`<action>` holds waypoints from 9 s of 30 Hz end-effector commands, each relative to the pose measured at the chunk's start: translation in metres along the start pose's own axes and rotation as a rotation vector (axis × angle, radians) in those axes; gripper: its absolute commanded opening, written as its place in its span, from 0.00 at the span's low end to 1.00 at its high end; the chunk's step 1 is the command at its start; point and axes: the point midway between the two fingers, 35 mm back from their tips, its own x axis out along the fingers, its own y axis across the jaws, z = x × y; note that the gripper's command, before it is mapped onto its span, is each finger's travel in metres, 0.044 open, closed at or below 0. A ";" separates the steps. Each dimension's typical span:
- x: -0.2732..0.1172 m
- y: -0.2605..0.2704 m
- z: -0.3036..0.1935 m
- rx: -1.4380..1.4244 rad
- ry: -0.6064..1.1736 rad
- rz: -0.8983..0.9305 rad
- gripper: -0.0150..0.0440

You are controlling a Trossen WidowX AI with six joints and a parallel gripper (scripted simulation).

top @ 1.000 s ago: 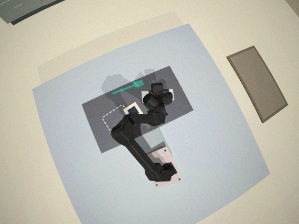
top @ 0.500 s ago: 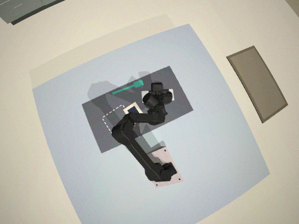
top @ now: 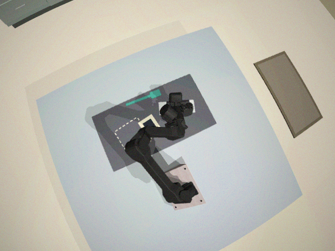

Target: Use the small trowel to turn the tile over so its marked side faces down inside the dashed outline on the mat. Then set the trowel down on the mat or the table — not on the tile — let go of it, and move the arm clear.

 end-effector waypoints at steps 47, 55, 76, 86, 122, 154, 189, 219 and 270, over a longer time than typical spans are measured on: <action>-0.040 0.014 -0.027 -0.407 0.319 0.026 0.25; -0.033 0.003 -0.027 -0.407 0.319 0.026 0.25; -0.031 -0.015 -0.040 -0.405 0.320 0.024 0.25; -0.037 -0.021 -0.054 -0.403 0.320 0.024 0.25; -0.084 0.000 -0.094 -0.325 0.386 -0.002 0.25; -0.096 0.029 -0.079 -0.328 0.386 -0.001 0.25; -0.096 0.029 -0.079 -0.328 0.386 -0.001 0.25; -0.043 0.024 0.047 -0.031 0.030 0.002 0.25; -0.015 -0.008 0.059 -0.003 -0.002 0.001 0.76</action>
